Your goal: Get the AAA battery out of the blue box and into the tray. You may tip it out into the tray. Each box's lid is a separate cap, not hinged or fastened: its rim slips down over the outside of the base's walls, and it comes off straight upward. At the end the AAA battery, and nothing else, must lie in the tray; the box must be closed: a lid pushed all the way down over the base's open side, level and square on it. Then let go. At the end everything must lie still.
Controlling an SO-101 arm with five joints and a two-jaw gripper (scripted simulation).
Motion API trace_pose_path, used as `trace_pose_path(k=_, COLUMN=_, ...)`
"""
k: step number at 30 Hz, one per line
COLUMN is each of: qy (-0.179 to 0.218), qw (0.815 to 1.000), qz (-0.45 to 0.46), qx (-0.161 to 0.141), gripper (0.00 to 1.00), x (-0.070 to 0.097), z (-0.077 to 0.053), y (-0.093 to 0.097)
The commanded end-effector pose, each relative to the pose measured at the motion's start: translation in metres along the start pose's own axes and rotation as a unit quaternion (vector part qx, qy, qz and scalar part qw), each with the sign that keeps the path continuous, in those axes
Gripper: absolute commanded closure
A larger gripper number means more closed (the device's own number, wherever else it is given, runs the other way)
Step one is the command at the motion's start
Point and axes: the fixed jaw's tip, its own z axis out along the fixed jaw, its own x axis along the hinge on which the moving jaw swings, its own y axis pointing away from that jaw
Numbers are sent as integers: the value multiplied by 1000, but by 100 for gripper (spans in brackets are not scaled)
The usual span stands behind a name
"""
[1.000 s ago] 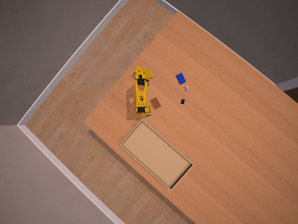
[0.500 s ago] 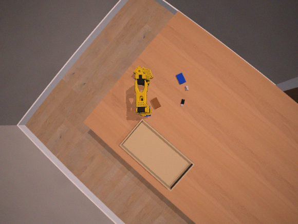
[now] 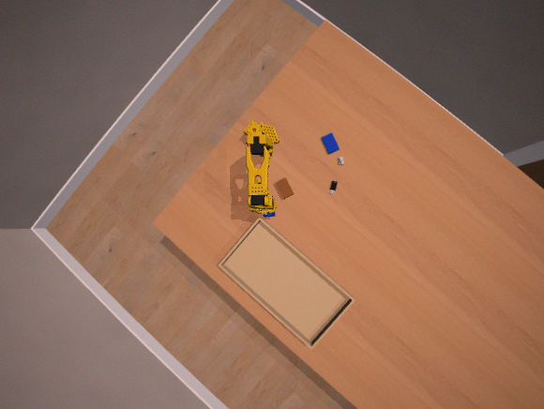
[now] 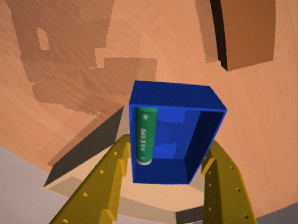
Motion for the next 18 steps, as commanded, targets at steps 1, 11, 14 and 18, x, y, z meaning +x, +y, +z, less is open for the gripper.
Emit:
trace_pose_path(k=1, qy=45, qw=999, qz=0, qx=-3, gripper=80, x=13, z=-8, y=3)
trace_pose_path(k=11, qy=89, qw=996, qz=0, qx=-6, gripper=80, x=27, z=-10, y=4)
trace_pose_path(k=14, qy=108, qw=994, qz=0, qx=-7, gripper=80, x=33, z=-11, y=4)
trace_pose_path(k=18, qy=135, qw=991, qz=0, qx=-9, gripper=80, x=42, z=-13, y=5)
